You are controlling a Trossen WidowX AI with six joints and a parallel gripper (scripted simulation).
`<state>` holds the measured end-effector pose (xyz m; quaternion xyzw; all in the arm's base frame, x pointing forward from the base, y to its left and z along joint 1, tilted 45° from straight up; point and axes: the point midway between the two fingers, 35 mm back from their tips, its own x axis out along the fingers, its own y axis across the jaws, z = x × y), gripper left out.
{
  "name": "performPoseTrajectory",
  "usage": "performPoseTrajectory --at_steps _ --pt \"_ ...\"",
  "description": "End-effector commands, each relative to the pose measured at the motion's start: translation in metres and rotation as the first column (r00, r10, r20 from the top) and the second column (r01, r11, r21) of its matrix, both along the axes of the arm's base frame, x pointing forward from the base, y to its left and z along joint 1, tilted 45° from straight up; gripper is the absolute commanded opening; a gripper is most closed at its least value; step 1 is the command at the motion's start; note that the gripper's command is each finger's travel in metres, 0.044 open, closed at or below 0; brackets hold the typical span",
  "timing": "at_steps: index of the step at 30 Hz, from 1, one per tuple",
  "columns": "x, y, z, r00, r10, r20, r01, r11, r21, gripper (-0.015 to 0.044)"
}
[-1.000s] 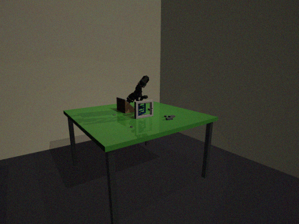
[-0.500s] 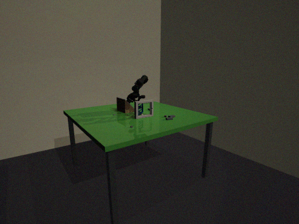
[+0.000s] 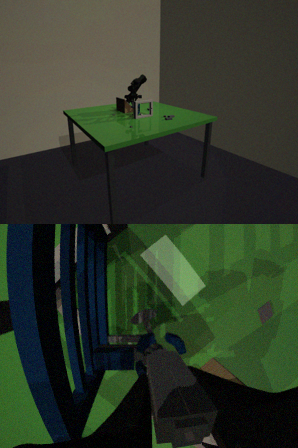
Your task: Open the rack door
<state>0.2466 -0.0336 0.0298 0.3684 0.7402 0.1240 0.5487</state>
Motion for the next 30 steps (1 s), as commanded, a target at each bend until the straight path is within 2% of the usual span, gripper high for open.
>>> performPoseTrajectory --at_steps 1,15,30 --pt "-0.001 -0.006 -0.005 0.997 0.053 0.056 -0.054 0.999 0.007 0.0022" --pt "-0.002 -0.028 -0.026 0.956 0.206 0.207 -0.213 0.977 0.012 0.0022" --pt "0.004 -0.053 -0.050 0.856 0.362 0.370 -0.385 0.923 -0.013 0.0022"
